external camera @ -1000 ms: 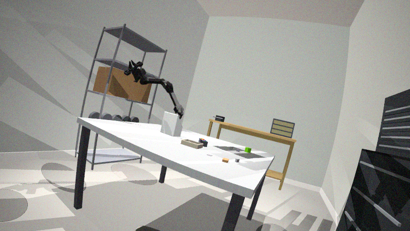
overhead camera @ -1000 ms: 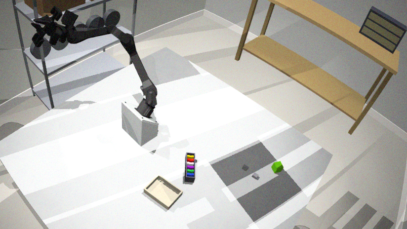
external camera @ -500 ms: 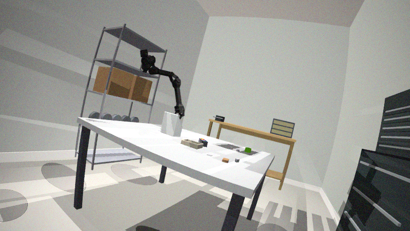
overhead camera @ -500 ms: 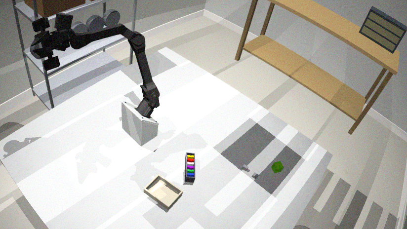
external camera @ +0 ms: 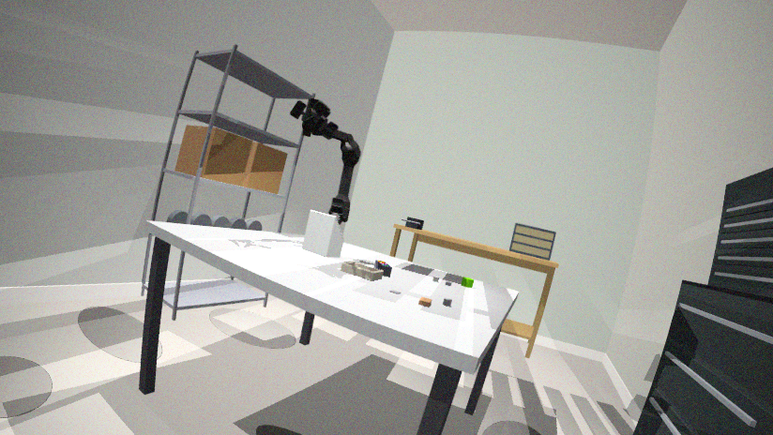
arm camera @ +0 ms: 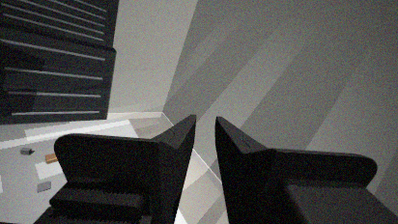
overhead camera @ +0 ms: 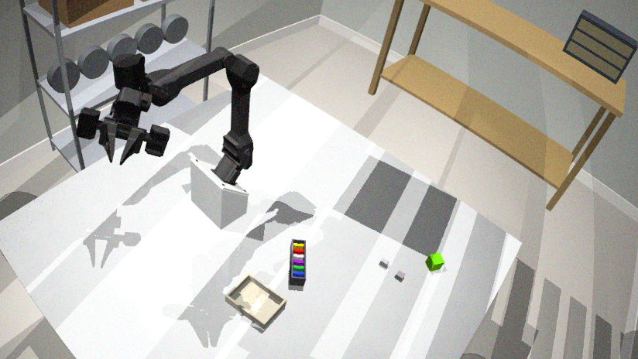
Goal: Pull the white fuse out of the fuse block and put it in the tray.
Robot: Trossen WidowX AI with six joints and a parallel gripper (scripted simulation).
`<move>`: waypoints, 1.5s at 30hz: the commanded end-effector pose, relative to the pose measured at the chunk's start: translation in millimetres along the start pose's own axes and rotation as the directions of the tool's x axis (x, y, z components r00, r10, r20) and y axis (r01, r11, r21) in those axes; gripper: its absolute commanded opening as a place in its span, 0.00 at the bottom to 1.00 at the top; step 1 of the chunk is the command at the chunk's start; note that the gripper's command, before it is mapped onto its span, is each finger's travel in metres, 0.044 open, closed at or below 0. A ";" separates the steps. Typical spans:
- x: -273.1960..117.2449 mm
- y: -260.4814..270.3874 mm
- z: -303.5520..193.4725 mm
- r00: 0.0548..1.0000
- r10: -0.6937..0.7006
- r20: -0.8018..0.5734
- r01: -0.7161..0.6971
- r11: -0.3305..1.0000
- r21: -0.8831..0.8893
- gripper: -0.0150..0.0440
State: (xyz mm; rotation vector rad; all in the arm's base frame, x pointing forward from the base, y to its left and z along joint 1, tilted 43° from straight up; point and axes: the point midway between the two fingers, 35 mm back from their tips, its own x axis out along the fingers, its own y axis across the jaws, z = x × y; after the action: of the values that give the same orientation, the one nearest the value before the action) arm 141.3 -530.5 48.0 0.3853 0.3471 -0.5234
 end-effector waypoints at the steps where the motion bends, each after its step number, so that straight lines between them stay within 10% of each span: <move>1: 36.3 62.4 -13.5 0.989 0.103 -0.105 -0.074 0.966 0.247 0.38; 9: 78.6 191.0 -49.5 0.903 0.293 -0.314 -0.024 0.766 0.643 0.38; 19: 75.3 341.0 -110.6 0.689 0.455 -0.564 0.361 0.458 0.812 0.38; 33: -17.0 498.2 -204.4 0.268 0.466 -0.843 0.923 0.128 0.364 0.38; 45: -104.0 542.9 -259.3 -0.007 0.330 -0.944 0.991 -0.126 -0.051 0.38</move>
State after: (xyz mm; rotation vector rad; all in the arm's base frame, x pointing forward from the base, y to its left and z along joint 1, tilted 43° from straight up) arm 307.4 47.3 9.1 2.1726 1.5658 -1.4407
